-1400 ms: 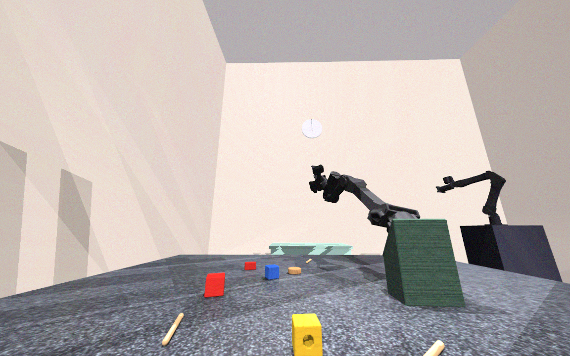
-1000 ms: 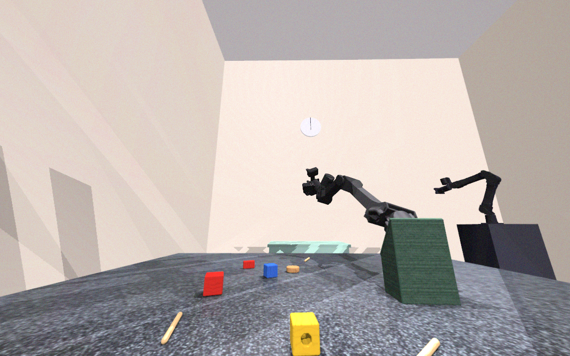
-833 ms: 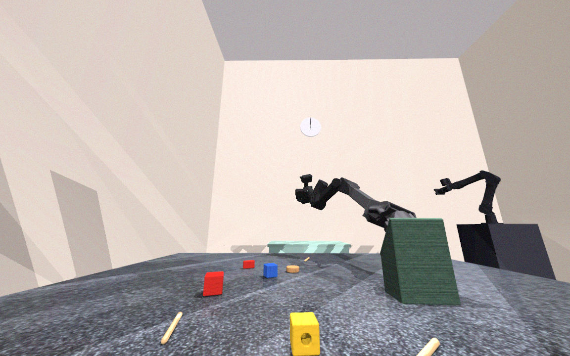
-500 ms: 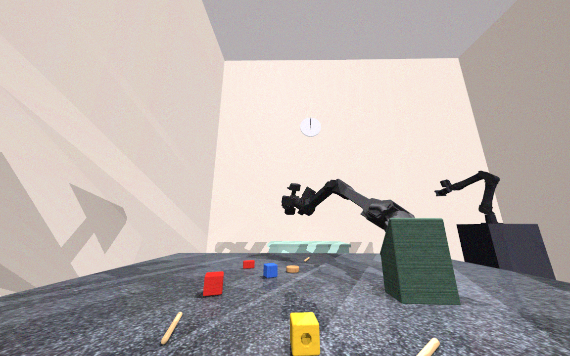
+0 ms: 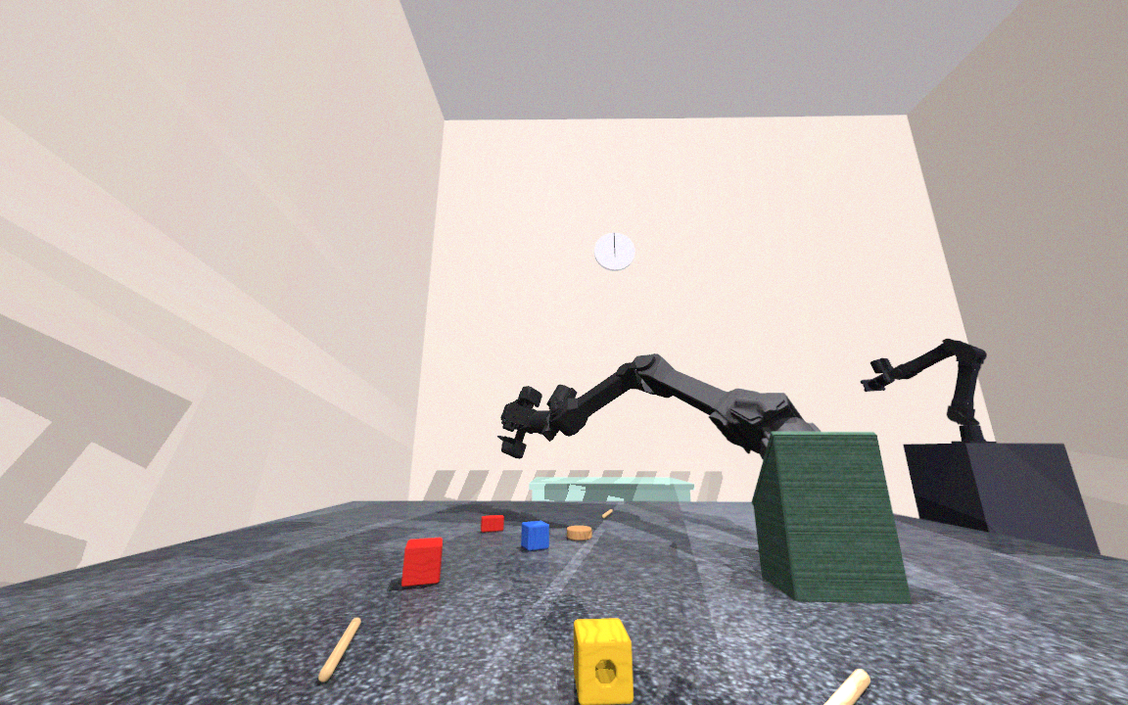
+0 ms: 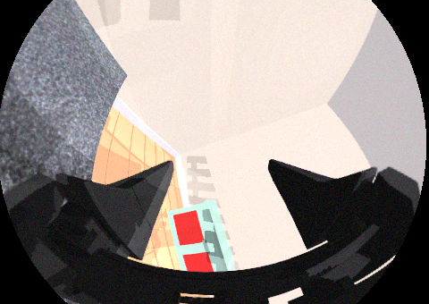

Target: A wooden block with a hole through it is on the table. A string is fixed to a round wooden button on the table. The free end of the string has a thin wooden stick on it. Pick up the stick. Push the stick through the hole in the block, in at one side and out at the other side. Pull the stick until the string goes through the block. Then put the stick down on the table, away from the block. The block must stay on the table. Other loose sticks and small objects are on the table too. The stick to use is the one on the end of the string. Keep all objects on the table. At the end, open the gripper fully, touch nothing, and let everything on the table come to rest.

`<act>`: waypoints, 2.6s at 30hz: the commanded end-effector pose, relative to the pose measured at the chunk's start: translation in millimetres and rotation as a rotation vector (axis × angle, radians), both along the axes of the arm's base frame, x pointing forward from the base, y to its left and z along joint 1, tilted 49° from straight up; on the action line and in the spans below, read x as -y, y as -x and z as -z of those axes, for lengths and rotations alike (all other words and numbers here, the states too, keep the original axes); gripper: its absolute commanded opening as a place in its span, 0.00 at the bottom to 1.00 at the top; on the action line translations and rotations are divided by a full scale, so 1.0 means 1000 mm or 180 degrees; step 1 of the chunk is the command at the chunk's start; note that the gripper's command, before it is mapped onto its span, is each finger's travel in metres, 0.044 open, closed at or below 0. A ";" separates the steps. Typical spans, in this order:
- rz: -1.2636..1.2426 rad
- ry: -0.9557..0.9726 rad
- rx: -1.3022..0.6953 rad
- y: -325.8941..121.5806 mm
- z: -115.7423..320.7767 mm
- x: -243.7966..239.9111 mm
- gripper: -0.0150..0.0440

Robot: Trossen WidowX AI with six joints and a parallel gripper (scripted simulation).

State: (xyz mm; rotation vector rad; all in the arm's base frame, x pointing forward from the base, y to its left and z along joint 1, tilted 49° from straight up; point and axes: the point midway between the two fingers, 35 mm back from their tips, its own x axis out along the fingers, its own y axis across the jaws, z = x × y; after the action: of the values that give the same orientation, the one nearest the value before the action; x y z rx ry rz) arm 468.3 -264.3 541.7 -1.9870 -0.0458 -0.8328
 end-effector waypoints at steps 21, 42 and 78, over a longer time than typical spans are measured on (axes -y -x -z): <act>-0.0663 -0.1434 -0.2255 -0.141 0.290 -0.176 1.00; -0.0397 -0.1644 -0.4534 -0.060 0.530 -0.358 1.00; 0.1639 0.1404 -0.6689 0.242 0.680 -0.399 1.00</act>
State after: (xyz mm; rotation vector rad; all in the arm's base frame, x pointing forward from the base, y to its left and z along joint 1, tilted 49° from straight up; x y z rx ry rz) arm 229.4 136.5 -138.3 -2.2987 1.5544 1.3805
